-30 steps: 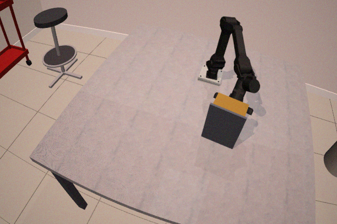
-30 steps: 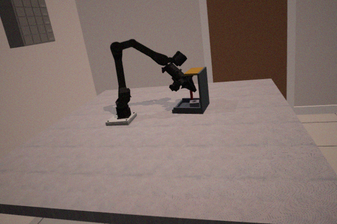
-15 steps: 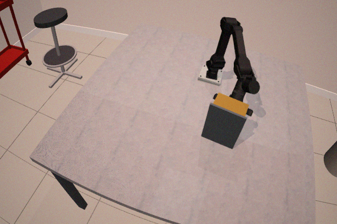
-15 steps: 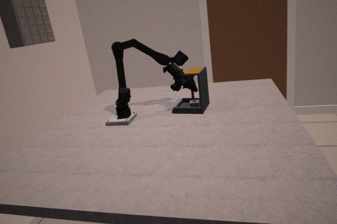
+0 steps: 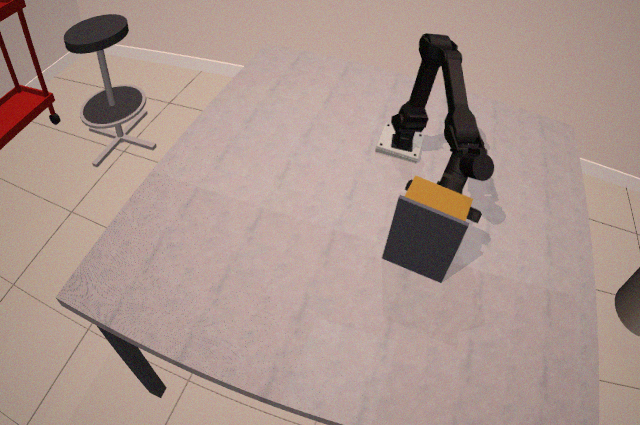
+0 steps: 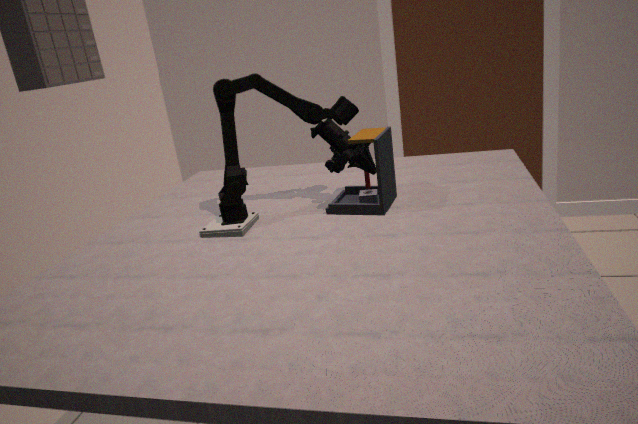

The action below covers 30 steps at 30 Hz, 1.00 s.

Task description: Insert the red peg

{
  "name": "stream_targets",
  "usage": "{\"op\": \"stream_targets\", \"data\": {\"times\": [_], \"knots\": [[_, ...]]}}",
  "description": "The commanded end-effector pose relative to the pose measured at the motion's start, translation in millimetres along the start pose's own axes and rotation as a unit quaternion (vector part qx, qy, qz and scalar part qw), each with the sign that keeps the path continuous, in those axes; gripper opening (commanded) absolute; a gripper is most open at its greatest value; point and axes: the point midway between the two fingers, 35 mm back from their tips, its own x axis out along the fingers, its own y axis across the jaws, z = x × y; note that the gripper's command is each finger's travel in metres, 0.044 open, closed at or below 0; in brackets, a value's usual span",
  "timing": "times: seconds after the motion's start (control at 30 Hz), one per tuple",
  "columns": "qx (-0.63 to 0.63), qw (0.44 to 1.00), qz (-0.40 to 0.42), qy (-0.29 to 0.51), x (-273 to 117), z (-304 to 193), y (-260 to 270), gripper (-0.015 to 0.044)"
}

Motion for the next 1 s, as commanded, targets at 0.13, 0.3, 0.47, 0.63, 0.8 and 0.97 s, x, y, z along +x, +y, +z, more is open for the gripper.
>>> {"op": "stream_targets", "data": {"times": [0.13, 0.3, 0.47, 0.63, 0.8, 0.97], "knots": [[-0.004, 1.0, 0.0, -0.003, 5.4, 8.5, 1.1, 0.0], [-0.004, 1.0, 0.0, -0.003, 9.3, 13.4, 2.8, 0.0], [-0.004, 1.0, 0.0, -0.003, 14.2, 17.7, 2.1, 0.0], [-0.004, 1.0, 0.0, -0.003, 16.9, 20.3, 2.1, 0.0], [-0.004, 1.0, 0.0, -0.003, 20.4, 23.8, 2.1, 0.0], [-0.004, 1.0, 0.0, -0.003, 21.6, 25.1, 2.1, 0.0]]}}
